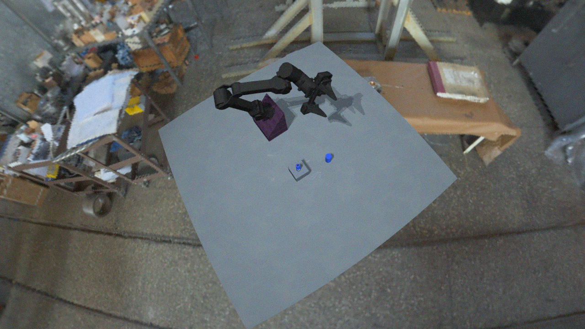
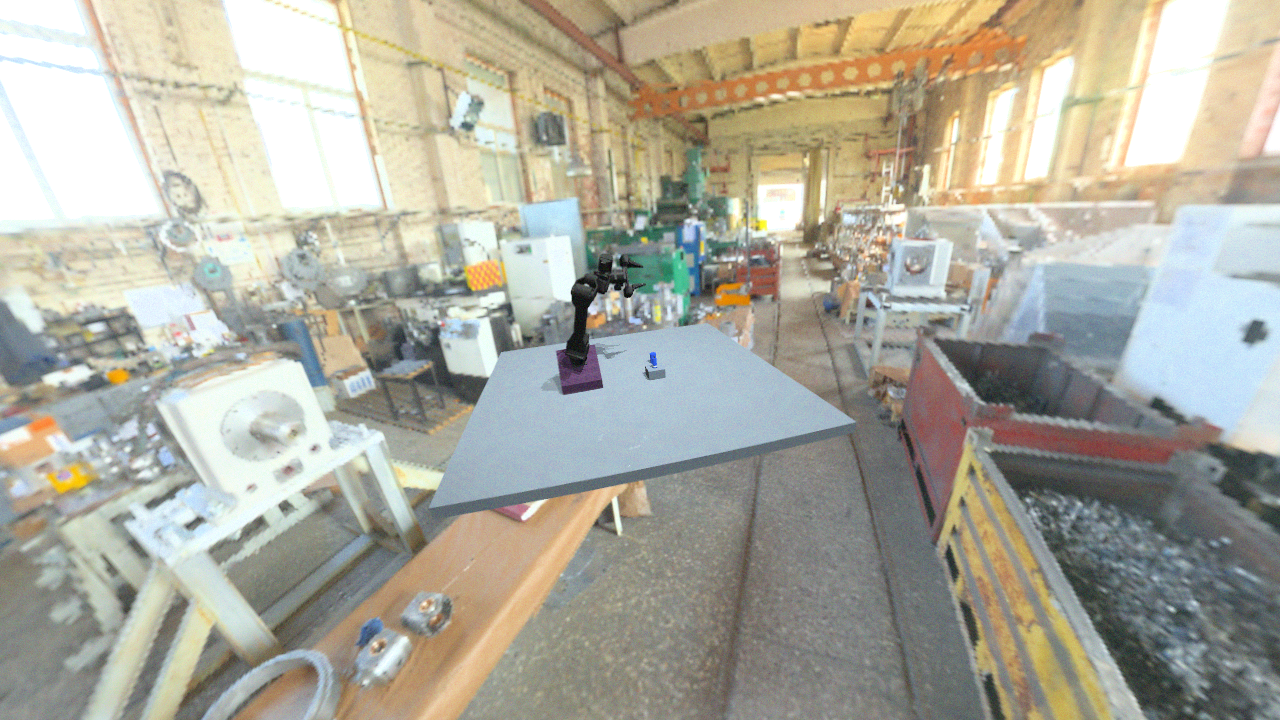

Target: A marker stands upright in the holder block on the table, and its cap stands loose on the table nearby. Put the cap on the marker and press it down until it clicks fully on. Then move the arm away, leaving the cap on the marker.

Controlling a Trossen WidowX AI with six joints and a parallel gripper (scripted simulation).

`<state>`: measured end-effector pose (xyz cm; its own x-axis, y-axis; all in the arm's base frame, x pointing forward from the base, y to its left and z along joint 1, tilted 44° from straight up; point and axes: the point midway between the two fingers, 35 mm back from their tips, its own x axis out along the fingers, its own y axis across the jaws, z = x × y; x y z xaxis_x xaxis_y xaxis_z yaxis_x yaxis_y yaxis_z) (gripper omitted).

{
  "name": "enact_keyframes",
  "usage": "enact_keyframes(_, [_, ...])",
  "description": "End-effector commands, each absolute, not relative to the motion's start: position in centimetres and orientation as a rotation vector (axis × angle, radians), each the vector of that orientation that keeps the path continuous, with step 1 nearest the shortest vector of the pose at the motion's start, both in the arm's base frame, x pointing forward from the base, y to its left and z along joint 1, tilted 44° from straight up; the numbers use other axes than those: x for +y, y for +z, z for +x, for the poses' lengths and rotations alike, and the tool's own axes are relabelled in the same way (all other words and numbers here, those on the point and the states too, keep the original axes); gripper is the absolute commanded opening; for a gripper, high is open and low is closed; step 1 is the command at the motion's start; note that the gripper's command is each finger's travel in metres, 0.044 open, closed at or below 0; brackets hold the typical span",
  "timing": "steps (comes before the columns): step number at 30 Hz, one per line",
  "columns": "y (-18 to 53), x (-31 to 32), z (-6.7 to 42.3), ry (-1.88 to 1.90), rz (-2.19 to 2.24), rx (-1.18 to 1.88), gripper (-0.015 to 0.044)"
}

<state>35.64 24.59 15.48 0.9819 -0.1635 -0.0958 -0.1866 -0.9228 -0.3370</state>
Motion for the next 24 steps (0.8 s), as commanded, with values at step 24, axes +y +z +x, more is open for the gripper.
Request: enact_keyframes(24, [2.1,17.9,42.5,-0.034,-1.111,0.817,0.0249])
